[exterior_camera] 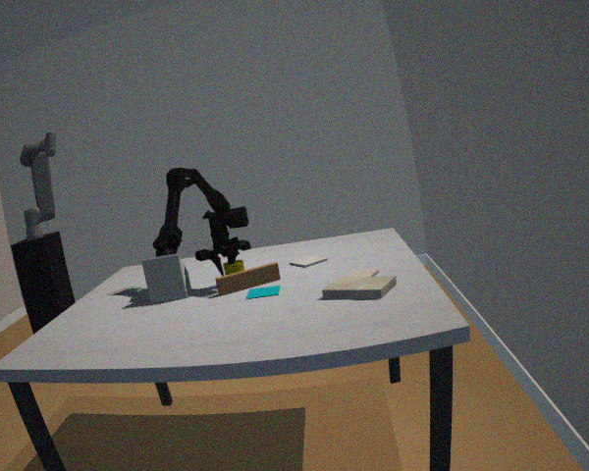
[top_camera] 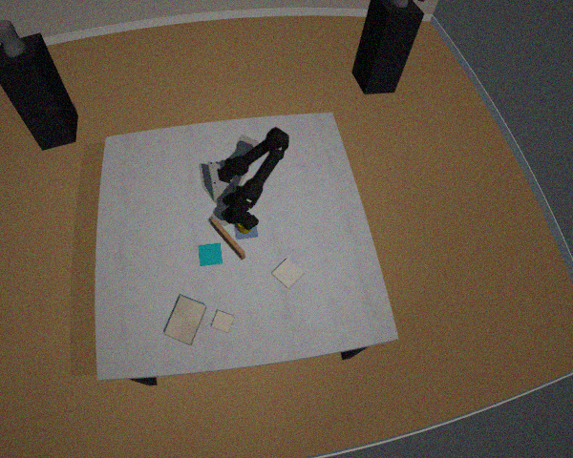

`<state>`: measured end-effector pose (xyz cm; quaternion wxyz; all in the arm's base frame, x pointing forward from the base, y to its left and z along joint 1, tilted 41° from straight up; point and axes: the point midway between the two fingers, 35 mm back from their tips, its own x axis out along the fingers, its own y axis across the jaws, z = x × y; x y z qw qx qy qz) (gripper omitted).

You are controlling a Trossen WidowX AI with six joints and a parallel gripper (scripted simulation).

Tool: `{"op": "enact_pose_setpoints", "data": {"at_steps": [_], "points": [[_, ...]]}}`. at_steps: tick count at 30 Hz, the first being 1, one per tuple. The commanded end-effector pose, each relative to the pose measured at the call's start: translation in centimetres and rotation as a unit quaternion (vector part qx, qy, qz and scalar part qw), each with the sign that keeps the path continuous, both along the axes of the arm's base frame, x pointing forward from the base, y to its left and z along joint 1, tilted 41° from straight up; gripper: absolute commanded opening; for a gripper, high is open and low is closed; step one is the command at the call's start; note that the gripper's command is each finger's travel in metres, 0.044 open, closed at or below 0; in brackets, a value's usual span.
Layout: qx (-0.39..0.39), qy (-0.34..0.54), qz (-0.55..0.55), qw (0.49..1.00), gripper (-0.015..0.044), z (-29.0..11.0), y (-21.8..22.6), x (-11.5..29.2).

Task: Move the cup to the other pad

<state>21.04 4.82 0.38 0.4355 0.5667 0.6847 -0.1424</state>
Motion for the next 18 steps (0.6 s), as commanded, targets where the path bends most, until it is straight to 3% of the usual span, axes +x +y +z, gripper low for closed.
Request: {"op": "enact_pose_setpoints", "data": {"at_steps": [1, 18], "points": [[0.000, 0.000, 0.000, 1.000, 0.0127, 0.02, -0.01, 0.02], [0.000, 0.000, 0.000, 1.000, 0.0000, 0.02, -0.01, 0.02]]}}
